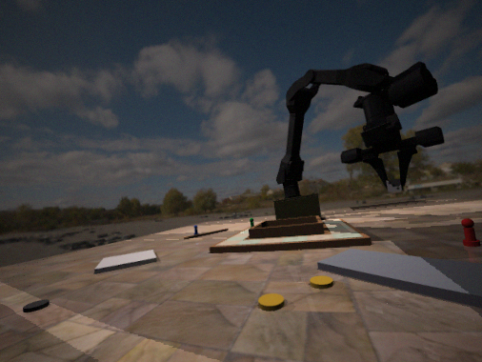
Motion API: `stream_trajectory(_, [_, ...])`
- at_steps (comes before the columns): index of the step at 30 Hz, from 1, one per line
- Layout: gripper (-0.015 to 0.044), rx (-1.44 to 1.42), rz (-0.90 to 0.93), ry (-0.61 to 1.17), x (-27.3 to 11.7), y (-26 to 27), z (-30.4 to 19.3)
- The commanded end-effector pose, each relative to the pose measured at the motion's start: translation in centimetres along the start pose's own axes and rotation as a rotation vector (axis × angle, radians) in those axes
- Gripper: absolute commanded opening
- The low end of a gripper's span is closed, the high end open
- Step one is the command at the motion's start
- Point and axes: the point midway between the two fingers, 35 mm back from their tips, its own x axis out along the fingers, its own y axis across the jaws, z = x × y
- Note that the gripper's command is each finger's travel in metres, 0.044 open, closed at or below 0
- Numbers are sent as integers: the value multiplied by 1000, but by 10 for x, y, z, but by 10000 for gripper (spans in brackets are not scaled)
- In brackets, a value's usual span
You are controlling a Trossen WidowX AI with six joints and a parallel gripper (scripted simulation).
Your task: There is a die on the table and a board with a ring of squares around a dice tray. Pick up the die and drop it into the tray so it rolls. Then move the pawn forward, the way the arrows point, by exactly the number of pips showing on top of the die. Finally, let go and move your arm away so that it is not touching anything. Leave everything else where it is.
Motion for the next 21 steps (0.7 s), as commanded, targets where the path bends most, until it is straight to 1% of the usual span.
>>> stream_trajectory(1, [0,3,4,-4,-33,-1,-2])
stream_trajectory(3, [0,3,3,-4,-45,-3,-3])
stream_trajectory(7, [0,-6,3,-4,-46,-6,0])
stream_trajectory(21, [0,-186,-2,-9,-34,-73,63])
